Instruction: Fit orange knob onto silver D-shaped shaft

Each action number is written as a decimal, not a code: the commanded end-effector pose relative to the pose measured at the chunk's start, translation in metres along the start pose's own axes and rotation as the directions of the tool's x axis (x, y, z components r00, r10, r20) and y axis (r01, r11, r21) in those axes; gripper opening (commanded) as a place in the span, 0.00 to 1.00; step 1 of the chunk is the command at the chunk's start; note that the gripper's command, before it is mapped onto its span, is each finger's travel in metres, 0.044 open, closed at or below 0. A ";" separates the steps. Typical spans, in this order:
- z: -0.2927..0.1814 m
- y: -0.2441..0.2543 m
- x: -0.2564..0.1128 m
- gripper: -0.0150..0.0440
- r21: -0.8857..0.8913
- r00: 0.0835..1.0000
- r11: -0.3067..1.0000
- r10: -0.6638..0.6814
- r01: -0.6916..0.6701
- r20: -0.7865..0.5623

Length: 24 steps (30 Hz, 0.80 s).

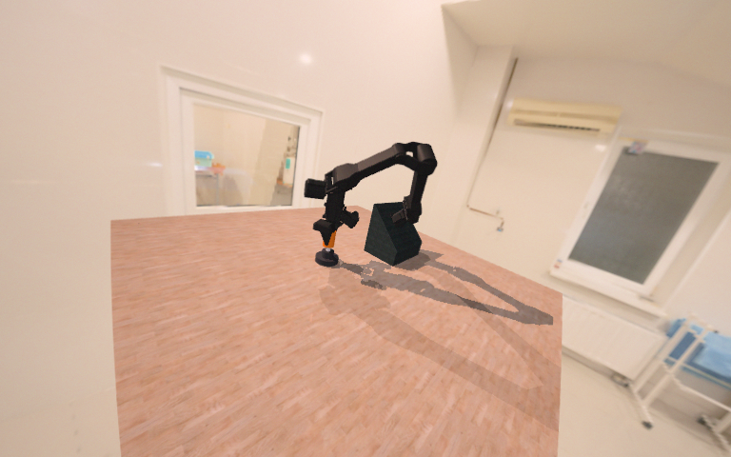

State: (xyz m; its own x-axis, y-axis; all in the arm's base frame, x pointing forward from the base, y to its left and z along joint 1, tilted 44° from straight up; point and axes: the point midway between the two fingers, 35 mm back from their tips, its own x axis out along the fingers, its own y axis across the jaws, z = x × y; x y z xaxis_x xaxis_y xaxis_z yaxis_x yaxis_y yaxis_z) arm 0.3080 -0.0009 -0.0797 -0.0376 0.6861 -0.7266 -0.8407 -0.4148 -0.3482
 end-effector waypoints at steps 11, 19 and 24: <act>0.002 0.000 0.003 0.25 -0.008 1.000 1.000 0.000 0.000 -0.001; 0.001 0.000 -0.001 0.25 -0.008 1.000 1.000 0.000 0.000 -0.001; 0.001 0.000 -0.003 0.25 -0.035 1.000 0.999 0.000 0.000 -0.001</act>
State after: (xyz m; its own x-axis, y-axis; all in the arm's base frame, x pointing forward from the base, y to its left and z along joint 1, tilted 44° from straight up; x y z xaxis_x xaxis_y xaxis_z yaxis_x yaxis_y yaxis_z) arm 0.3061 0.0003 -0.0785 -0.0418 0.6869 -0.7255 -0.8350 -0.4227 -0.3522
